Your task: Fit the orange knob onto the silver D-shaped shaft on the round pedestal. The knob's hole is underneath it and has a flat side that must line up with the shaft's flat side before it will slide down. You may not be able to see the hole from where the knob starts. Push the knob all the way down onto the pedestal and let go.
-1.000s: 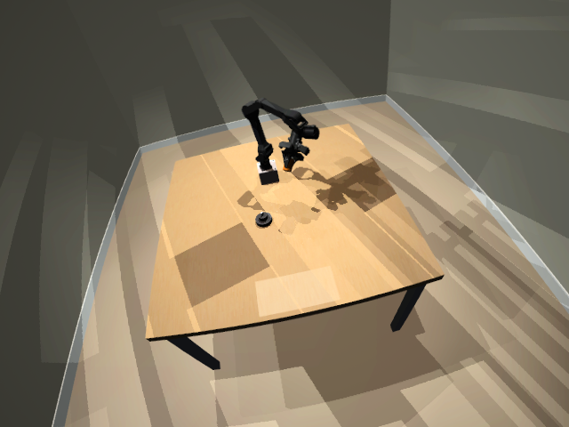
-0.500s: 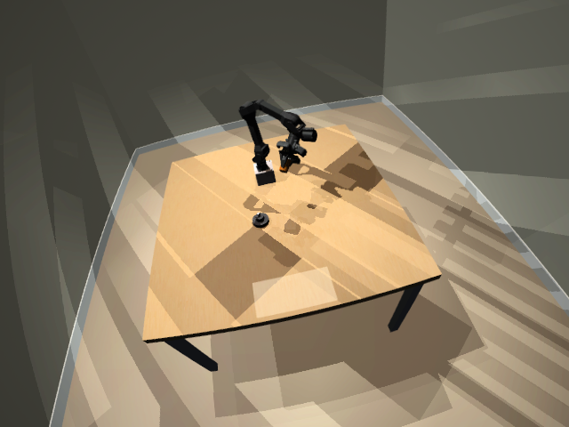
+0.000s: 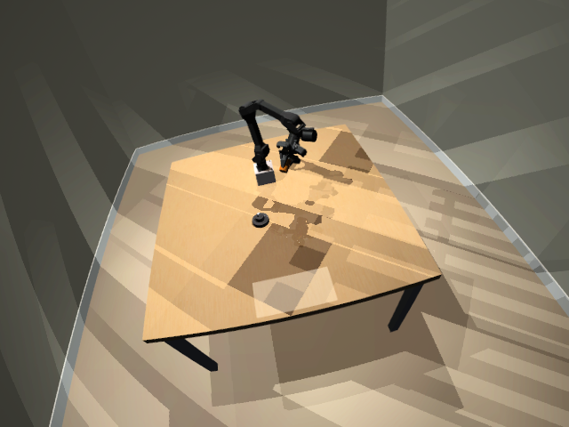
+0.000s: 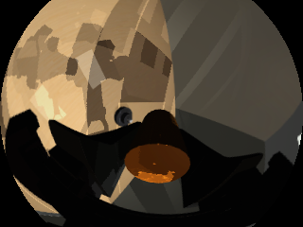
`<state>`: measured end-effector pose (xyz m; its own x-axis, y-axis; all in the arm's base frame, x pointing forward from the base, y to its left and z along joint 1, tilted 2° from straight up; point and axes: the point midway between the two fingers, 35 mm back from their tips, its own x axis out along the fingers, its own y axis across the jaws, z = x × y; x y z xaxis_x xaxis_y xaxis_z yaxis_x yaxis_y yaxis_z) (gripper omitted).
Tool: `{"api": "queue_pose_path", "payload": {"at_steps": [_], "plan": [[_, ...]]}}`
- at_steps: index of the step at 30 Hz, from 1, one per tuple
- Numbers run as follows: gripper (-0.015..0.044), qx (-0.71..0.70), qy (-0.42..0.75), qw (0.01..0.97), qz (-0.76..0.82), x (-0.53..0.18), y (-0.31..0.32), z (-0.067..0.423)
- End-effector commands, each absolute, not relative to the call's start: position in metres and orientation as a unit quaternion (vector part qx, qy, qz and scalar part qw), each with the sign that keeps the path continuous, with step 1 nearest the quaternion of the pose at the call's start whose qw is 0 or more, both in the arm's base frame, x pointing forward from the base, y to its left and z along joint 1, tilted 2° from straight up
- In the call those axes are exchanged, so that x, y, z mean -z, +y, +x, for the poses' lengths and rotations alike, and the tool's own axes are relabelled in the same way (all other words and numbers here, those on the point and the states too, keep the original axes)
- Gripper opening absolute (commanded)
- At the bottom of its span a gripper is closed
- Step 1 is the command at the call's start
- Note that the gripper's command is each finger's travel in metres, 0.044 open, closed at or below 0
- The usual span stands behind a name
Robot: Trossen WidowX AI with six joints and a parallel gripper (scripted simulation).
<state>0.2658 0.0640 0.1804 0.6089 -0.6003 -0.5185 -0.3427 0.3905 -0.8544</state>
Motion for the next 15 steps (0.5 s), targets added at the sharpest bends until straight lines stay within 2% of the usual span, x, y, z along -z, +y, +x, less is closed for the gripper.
{"api": "queue_pose_path", "payload": {"at_steps": [1,15], "plan": [[0.0000,0.090,0.432,0.713,-0.545,-0.1813,0.0639,0.2660],[0.0000,0.093,0.430,0.712,-0.547,-0.1785,0.0639,0.2662]]}}
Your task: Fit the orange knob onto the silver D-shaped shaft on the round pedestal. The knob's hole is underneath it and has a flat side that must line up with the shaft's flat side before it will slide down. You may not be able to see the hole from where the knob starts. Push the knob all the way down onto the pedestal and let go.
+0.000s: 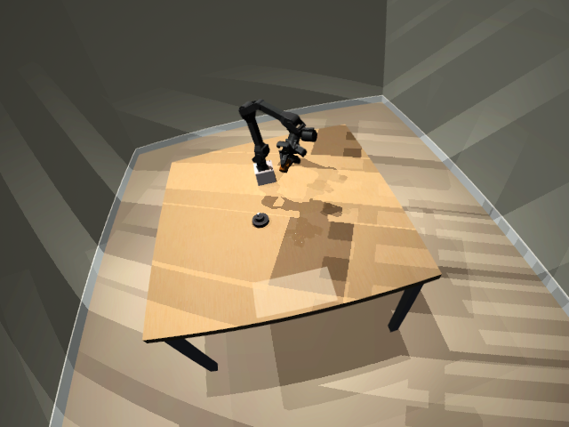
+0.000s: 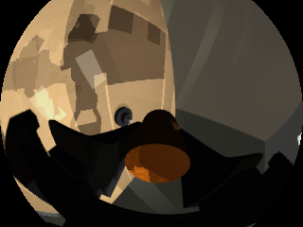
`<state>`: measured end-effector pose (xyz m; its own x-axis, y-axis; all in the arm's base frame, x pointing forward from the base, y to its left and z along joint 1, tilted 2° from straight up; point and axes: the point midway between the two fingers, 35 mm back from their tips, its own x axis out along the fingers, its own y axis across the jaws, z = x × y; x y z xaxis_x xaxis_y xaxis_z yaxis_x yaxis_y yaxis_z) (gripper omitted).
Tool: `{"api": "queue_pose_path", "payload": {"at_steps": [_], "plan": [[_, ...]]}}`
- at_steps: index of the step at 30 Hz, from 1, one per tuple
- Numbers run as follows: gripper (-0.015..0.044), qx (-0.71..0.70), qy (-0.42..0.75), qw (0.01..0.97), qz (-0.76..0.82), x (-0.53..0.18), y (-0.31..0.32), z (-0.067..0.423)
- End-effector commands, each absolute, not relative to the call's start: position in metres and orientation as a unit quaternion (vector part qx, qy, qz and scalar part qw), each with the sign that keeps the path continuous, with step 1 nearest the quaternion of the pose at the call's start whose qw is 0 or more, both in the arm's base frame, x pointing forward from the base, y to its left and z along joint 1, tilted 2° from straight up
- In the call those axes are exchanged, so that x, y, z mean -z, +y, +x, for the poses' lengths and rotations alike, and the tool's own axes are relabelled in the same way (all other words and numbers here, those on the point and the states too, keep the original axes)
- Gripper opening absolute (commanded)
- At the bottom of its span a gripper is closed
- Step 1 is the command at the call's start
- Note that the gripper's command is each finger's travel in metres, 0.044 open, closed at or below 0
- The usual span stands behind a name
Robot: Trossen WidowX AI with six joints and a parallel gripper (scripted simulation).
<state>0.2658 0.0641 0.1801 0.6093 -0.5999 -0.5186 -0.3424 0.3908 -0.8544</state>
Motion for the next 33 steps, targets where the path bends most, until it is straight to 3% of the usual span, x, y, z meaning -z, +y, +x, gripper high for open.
{"api": "queue_pose_path", "payload": {"at_steps": [1,33], "plan": [[0.0000,0.091,0.432,0.713,-0.545,-0.177,0.064,0.266],[0.0000,-0.186,0.607,0.693,-0.342,-0.114,0.050,0.282]]}}
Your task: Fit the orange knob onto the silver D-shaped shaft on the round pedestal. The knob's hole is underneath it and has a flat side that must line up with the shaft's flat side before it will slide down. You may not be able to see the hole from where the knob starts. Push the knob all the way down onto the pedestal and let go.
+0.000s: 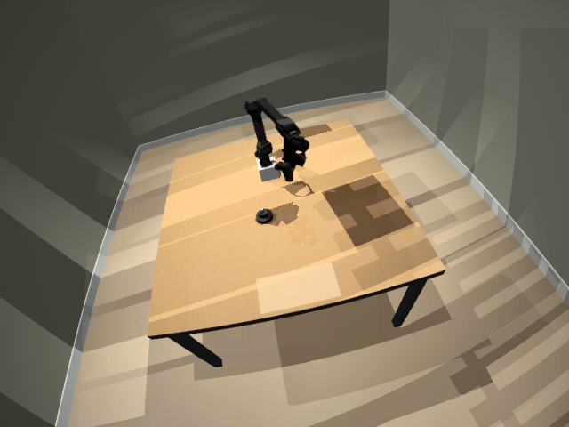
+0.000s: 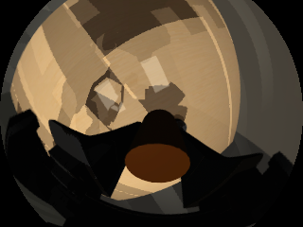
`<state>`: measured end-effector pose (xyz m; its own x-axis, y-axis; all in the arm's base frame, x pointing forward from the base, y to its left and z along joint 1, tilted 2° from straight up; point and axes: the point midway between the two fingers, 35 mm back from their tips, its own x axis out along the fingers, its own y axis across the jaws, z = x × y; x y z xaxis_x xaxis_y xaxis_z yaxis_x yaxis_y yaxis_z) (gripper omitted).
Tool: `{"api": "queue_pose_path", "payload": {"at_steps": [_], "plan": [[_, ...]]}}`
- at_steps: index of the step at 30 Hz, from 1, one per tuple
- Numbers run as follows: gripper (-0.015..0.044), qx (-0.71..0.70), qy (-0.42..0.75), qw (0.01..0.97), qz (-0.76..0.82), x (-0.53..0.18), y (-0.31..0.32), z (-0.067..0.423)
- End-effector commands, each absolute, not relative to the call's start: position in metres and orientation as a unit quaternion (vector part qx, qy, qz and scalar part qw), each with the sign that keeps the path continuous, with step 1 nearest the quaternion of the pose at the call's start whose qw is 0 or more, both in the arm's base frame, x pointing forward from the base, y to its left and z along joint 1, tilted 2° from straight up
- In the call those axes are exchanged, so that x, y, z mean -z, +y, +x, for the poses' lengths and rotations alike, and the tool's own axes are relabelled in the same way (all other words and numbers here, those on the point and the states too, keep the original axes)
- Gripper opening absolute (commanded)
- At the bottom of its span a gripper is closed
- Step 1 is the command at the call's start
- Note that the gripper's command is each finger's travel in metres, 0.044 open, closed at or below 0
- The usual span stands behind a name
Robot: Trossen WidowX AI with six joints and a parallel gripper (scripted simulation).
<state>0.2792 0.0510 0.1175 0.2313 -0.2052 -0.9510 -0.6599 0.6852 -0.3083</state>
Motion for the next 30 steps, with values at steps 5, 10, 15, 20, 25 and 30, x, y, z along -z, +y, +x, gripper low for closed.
{"api": "queue_pose_path", "payload": {"at_steps": [5,10,15,20,25,30], "plan": [[0.0000,-0.230,0.628,0.680,-0.303,-0.104,0.047,0.285],[0.0000,-0.264,0.642,0.667,-0.270,-0.095,0.045,0.287],[0.0000,-0.266,0.643,0.666,-0.269,-0.075,0.046,0.292],[0.0000,-0.268,0.643,0.665,-0.267,-0.048,0.047,0.297],[0.0000,-0.270,0.644,0.664,-0.265,-0.022,0.048,0.301],[0.0000,-0.272,0.645,0.663,-0.263,0.002,0.049,0.303]]}}
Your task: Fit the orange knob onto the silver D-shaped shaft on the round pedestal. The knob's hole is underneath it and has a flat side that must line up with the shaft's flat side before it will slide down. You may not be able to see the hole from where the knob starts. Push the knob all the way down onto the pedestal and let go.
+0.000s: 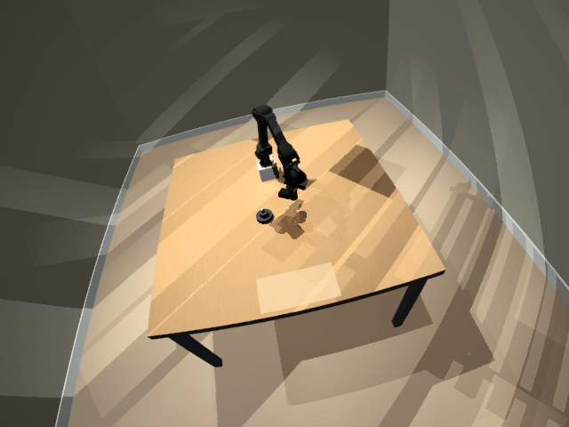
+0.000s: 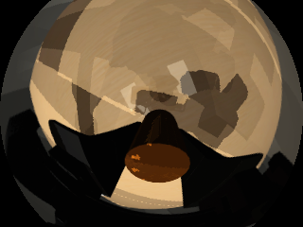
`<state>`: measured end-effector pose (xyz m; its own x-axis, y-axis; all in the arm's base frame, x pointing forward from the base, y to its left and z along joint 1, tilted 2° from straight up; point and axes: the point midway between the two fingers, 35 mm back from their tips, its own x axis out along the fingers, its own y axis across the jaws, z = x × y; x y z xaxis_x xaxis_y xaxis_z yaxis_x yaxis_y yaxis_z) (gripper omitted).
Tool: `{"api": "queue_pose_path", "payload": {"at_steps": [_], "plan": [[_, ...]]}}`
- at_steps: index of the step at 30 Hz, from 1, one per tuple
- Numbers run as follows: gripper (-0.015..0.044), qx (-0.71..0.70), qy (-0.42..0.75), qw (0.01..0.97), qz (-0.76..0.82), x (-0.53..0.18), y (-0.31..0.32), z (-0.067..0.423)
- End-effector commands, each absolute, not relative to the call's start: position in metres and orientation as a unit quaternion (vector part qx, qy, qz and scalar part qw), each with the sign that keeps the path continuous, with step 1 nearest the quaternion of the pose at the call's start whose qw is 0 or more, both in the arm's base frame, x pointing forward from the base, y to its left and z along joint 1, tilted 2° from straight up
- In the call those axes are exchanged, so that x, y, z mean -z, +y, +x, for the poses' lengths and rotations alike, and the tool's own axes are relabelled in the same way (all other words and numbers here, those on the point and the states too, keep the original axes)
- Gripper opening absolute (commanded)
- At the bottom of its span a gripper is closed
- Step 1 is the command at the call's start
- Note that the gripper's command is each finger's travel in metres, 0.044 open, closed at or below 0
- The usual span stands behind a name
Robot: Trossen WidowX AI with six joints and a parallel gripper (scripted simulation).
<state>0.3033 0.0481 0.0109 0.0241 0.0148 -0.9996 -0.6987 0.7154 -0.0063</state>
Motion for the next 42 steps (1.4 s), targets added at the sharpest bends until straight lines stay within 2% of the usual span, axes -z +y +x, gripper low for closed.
{"api": "queue_pose_path", "payload": {"at_steps": [1,16,25,41,42], "plan": [[0.0000,-0.273,0.645,0.663,-0.263,0.006,0.049,0.304],[0.0000,-0.276,0.647,0.662,-0.260,0.042,0.048,0.306],[0.0236,-0.274,0.649,0.660,-0.260,0.040,0.048,0.306],[0.0240,-0.274,0.649,0.660,-0.260,0.040,0.048,0.306],[0.0266,-0.274,0.649,0.660,-0.260,0.038,0.048,0.306]]}}
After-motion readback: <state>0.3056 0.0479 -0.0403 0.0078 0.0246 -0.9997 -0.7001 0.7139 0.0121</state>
